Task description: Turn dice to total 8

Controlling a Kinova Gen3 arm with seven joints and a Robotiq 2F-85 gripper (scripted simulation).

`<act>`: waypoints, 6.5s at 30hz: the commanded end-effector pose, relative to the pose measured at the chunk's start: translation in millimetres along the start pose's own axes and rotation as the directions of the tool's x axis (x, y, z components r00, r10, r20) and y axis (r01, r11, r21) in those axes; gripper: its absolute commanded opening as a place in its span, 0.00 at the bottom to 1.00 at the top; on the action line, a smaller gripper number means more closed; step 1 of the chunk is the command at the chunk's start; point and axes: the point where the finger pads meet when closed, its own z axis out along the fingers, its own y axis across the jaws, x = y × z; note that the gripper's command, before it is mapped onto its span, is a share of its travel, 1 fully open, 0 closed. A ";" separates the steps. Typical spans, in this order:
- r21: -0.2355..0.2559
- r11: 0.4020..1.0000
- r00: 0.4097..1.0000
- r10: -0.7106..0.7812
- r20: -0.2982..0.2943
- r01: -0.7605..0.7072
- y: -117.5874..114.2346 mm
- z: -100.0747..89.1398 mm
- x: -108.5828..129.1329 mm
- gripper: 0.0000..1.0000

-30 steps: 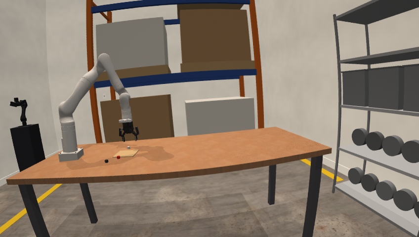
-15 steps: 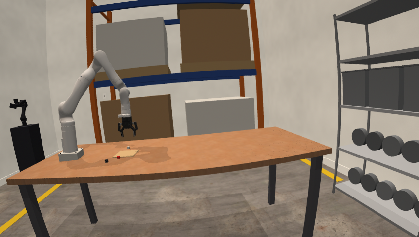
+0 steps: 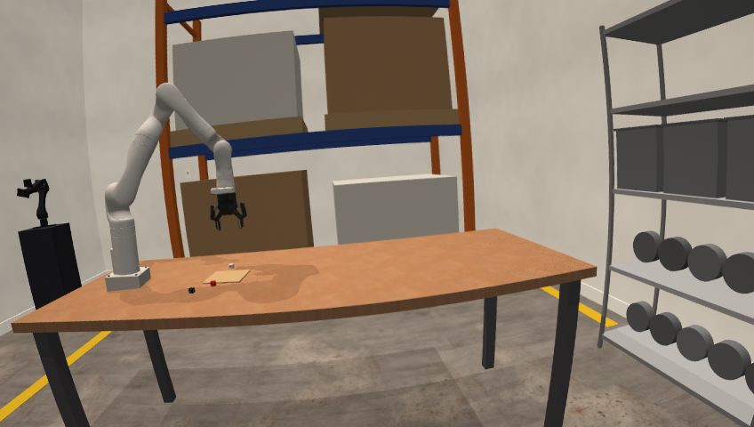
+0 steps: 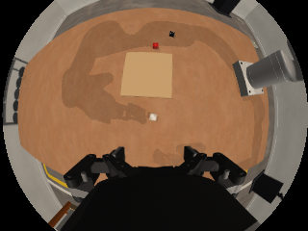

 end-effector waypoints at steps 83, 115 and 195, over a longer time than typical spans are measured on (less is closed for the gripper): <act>-0.012 0.805 0.805 0.593 0.004 -0.593 -17.8 0.9 115.1 1.00; -0.014 0.486 0.486 0.874 0.003 -0.874 -11.5 4.4 191.5 1.00; -0.012 0.043 0.043 0.999 0.010 -0.999 8.8 6.3 266.5 1.00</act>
